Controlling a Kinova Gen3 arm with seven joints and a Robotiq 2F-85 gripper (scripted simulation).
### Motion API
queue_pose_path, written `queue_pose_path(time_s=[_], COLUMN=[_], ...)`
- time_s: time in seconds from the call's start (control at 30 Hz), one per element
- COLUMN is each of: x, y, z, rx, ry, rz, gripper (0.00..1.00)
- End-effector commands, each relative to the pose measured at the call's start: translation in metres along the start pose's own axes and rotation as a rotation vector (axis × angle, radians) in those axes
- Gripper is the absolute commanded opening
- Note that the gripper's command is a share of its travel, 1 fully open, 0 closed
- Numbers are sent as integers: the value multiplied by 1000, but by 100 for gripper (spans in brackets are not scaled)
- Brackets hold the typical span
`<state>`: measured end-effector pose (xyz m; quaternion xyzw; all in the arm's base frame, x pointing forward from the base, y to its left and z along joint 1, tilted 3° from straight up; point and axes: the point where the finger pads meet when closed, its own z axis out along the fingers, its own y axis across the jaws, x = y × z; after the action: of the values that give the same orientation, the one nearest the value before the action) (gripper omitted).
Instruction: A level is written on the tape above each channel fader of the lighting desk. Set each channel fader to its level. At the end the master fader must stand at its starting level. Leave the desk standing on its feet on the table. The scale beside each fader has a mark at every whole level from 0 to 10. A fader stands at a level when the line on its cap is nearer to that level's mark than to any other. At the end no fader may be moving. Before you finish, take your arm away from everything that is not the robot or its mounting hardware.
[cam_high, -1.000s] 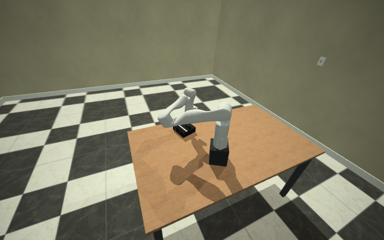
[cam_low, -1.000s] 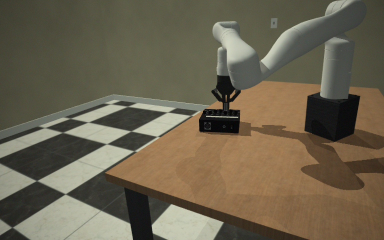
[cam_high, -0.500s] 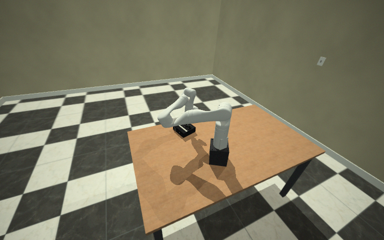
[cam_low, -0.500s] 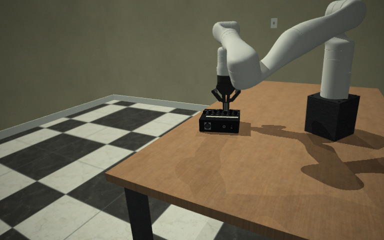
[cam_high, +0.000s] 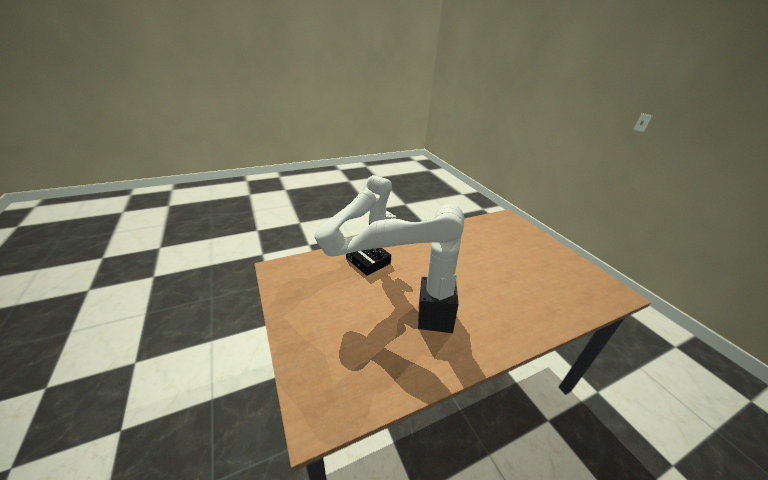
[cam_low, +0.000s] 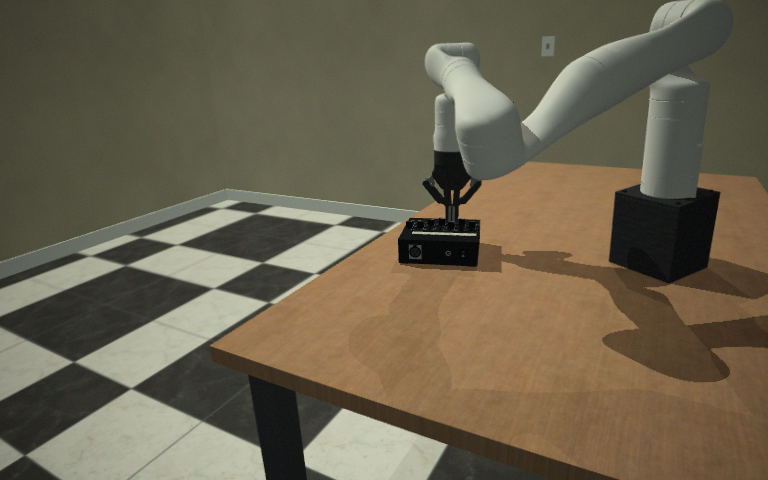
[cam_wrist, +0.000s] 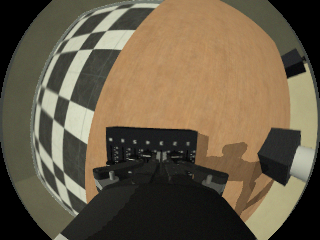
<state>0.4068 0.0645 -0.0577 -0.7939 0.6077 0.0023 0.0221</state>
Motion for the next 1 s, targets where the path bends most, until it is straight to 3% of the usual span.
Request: queue_pose_path(time_s=[0.0,0.97], x=[-1,-15], y=[-1,0], z=[-1,-1], rx=[1,1], ry=[0,0], rz=[-2,-2], gripper=[0,0])
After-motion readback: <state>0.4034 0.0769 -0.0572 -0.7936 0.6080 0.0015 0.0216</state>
